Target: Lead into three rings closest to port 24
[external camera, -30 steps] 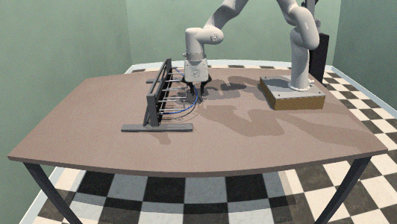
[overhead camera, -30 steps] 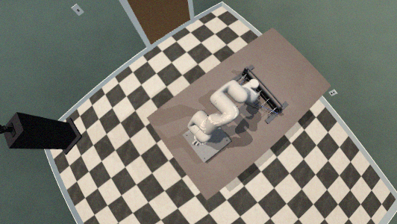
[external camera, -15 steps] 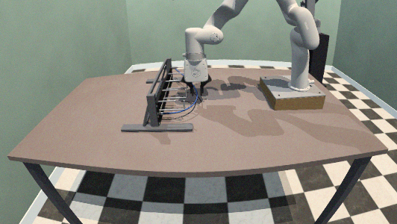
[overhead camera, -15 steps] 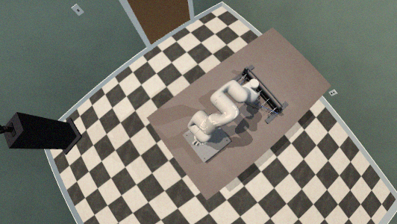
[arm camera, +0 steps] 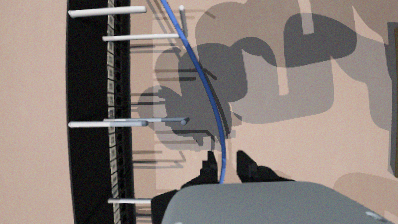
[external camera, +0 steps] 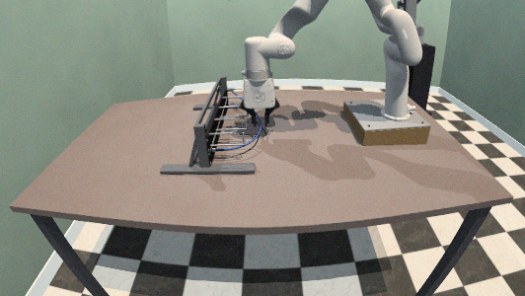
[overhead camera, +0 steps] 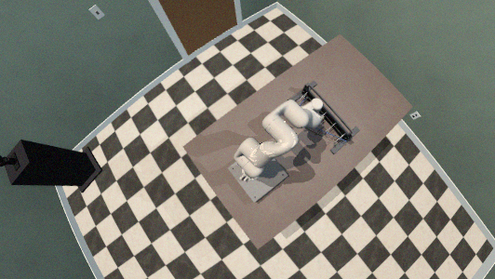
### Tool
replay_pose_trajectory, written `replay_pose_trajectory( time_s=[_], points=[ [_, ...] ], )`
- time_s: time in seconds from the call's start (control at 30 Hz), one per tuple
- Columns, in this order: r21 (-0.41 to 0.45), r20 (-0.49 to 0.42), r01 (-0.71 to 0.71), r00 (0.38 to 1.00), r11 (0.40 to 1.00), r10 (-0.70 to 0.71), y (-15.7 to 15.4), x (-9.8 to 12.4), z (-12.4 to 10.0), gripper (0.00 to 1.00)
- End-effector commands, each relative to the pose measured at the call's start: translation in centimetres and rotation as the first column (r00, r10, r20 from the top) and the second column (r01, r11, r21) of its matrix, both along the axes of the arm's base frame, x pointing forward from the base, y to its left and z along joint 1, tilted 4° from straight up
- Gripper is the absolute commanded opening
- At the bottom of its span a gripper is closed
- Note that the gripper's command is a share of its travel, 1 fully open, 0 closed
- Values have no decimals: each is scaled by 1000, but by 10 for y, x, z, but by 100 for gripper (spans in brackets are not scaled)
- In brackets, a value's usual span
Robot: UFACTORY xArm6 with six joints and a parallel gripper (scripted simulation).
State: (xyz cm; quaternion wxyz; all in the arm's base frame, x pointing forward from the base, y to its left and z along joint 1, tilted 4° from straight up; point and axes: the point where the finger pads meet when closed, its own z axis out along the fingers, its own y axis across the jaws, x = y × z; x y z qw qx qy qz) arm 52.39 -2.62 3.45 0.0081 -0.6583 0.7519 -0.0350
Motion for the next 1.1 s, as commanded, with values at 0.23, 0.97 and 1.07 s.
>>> replay_pose_trajectory(
  time_s=[0.23, 0.97, 1.07],
  points=[
    [0, 5, 0, 1000, 1000, 0, 0, 2, -1, 33],
    [0, 5, 0, 1000, 1000, 0, -1, 3, -13, 33],
    [0, 5, 0, 1000, 1000, 0, -1, 3, -15, 33]
  ],
)
